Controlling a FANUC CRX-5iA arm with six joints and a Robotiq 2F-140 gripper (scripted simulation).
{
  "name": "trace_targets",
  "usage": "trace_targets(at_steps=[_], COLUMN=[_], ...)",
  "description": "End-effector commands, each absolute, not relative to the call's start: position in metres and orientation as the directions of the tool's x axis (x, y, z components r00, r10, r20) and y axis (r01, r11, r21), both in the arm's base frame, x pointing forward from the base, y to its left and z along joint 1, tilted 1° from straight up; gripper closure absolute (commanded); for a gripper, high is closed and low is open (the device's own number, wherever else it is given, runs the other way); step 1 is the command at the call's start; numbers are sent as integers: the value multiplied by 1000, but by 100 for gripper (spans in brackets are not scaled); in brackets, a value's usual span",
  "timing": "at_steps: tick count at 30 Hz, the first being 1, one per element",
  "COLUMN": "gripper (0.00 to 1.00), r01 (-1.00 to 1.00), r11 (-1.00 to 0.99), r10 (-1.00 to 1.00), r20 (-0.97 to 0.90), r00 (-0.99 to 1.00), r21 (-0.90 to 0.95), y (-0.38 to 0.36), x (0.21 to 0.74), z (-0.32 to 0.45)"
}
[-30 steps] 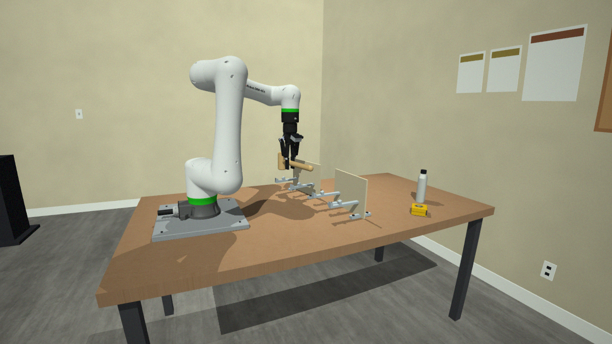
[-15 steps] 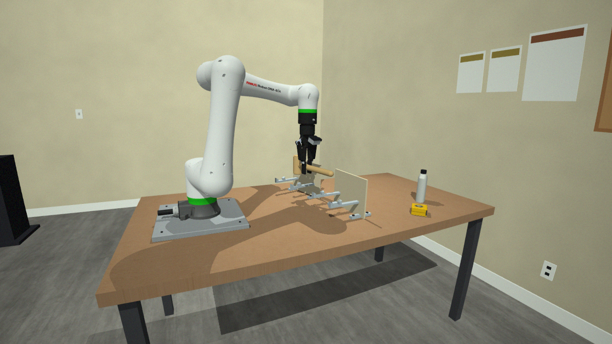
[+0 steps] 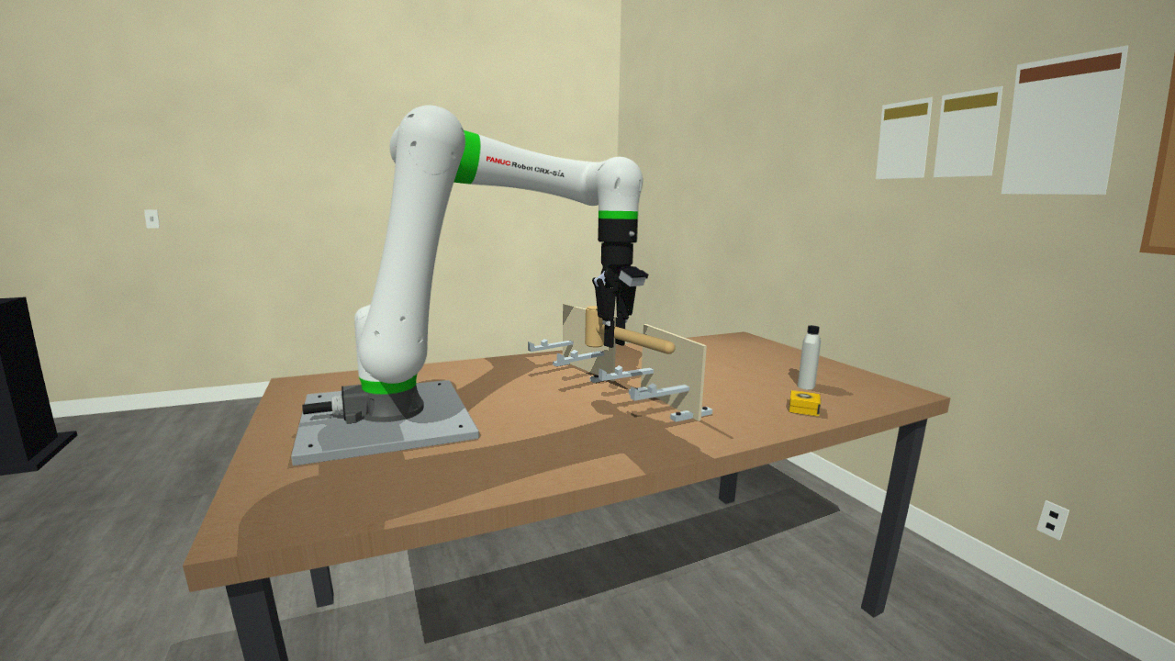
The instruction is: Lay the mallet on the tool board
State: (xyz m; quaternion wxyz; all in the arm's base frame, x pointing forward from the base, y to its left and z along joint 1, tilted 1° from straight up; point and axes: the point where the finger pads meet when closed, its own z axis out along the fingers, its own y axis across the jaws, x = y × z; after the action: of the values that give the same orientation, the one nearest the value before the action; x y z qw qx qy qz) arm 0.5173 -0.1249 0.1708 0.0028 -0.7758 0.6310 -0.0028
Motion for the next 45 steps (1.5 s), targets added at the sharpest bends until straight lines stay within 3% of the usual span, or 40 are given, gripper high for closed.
trace_targets(at_steps=[1, 7, 13, 22, 45], gripper=[90, 90, 90, 90, 90], r01=[-981, -1000, -1000, -1000, -1000], r11=[-191, -19, -17, -16, -16], r10=[-981, -1000, -1000, -1000, -1000], r20=[-2, -3, -3, -4, -3], r00=[192, 19, 17, 16, 16], r21=[-9, -8, -8, -8, -8], y=[-134, -134, -134, -133, -133], x=[519, 521, 521, 520, 521], z=[172, 173, 167, 91, 73])
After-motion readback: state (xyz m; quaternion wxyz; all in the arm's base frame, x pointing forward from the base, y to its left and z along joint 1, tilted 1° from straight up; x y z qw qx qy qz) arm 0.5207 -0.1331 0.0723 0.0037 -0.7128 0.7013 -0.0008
